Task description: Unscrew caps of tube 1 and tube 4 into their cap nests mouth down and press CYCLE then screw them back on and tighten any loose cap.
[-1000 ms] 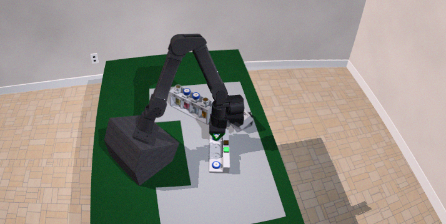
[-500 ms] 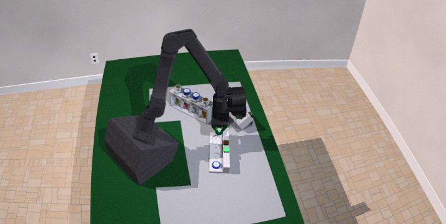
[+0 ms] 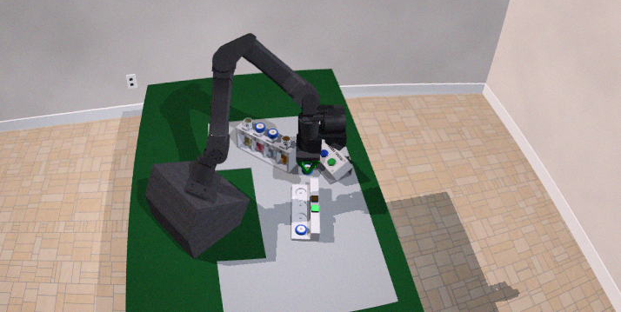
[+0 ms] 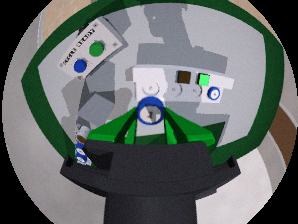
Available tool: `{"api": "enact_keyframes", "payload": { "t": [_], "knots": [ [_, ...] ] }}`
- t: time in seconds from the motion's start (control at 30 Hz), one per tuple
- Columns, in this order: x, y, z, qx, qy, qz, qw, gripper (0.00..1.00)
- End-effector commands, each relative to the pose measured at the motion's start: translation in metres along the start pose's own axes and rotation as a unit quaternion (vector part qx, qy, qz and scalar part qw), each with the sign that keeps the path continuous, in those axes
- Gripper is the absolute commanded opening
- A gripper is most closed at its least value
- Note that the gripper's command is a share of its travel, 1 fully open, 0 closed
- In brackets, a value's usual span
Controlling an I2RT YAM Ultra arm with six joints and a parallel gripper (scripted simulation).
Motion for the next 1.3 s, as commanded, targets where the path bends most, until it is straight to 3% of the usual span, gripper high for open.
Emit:
{"api": "enact_keyframes", "payload": {
  "t": [0.0, 0.2, 0.47, 0.53, 0.63, 0.7, 0.87, 0.9, 1.03, 1.07, 1.2, 1.27],
  "knots": [
    [-0.017, 0.007, 0.0, 0.002, 0.0, 0.02, 1.0, 0.0],
    [-0.036, 0.007, 0.0, 0.002, 0.001, 0.02, 1.0, 0.0],
    [-0.036, 0.007, 0.0, 0.002, 0.001, 0.02, 1.0, 0.0],
    [-0.037, 0.018, 0.012, -0.081, -0.001, 0.02, 0.996, 0.0],
    [-0.037, 0.034, 0.031, -0.205, -0.004, 0.019, 0.979, 0.0],
    [-0.037, 0.034, 0.031, -0.205, -0.004, 0.019, 0.979, 0.0],
    [-0.039, 0.062, 0.062, -0.397, -0.009, 0.018, 0.918, 0.0],
    [-0.039, 0.062, 0.062, -0.403, -0.009, 0.018, 0.915, 0.0],
    [-0.04, 0.084, 0.087, -0.544, -0.013, 0.016, 0.839, 0.0],
    [-0.04, 0.084, 0.087, -0.549, -0.013, 0.016, 0.836, 0.0],
    [-0.041, 0.107, 0.112, -0.677, -0.016, 0.014, 0.736, 0.0],
    [-0.041, 0.107, 0.112, -0.677, -0.016, 0.014, 0.736, 0.0]
  ]
}}
Point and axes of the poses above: the point where the finger pads meet when closed, its own x axis out along the fingers, its own z axis across the jaws, y = z × x, the point moved 7 cm from there along -x, back along the fingers, and after that the axes turned 1 degree about x, right-handed, at the moved point
